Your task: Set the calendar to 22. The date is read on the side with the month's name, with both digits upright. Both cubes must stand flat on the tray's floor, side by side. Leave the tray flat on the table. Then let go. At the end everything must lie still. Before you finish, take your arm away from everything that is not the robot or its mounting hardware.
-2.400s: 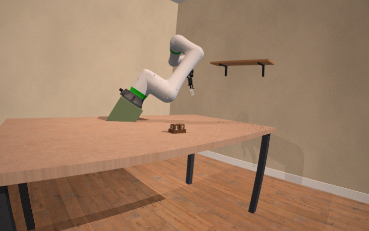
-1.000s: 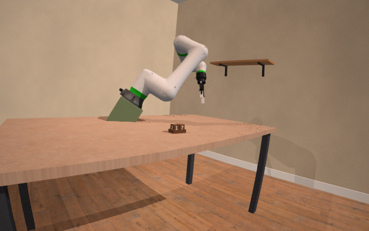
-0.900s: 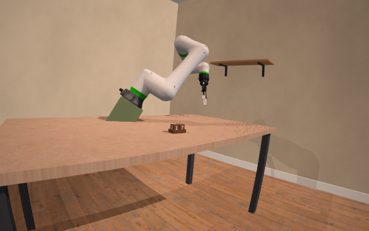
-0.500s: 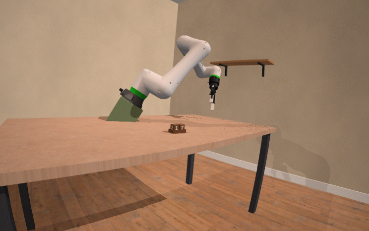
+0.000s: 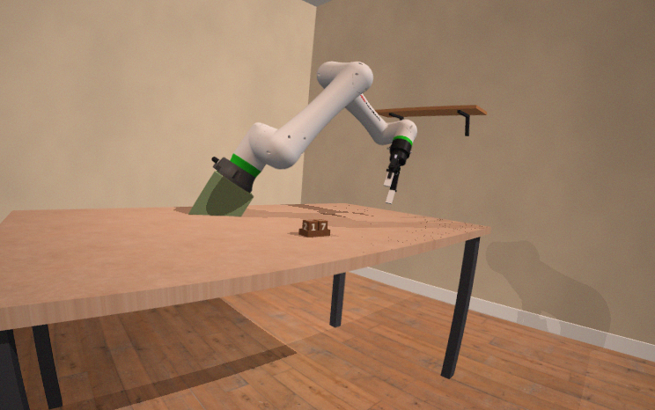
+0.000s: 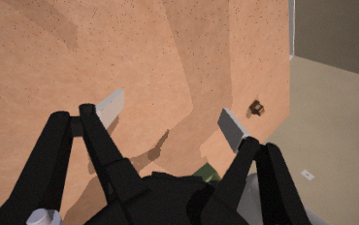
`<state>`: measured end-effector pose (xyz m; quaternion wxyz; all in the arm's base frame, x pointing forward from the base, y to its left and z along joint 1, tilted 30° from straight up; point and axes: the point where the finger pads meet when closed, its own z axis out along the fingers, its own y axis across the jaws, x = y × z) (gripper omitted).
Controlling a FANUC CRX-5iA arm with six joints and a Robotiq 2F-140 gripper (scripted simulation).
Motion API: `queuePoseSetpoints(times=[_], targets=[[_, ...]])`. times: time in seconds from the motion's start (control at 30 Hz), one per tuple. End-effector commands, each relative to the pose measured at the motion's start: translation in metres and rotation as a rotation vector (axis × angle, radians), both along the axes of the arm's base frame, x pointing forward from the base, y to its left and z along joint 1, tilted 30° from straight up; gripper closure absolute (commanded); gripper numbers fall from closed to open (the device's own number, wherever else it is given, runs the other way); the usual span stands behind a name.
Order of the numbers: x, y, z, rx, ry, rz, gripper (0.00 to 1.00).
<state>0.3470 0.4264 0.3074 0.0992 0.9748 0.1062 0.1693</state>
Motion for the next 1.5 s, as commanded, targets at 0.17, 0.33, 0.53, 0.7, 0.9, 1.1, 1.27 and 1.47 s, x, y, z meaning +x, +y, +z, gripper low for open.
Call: queuePoseSetpoints(times=[0.17,0.33,0.53,0.7,0.9,1.1,1.27,1.47], targets=[[0.075,-0.09,-0.012,-0.014,0.116,-0.062,0.0],[0.091,-0.118,-0.015,-0.009,0.146,-0.078,0.0],[0.117,-0.174,-0.021,0.01,0.202,-0.109,0.0],[0.136,-0.23,-0.025,0.039,0.25,-0.137,0.0],[0.149,-0.286,-0.029,0.076,0.289,-0.162,0.0],[0.155,-0.34,-0.032,0.119,0.318,-0.183,0.0],[0.155,-0.391,-0.034,0.166,0.335,-0.202,0.0],[0.149,-0.434,-0.043,0.225,0.345,-0.215,0.0]])
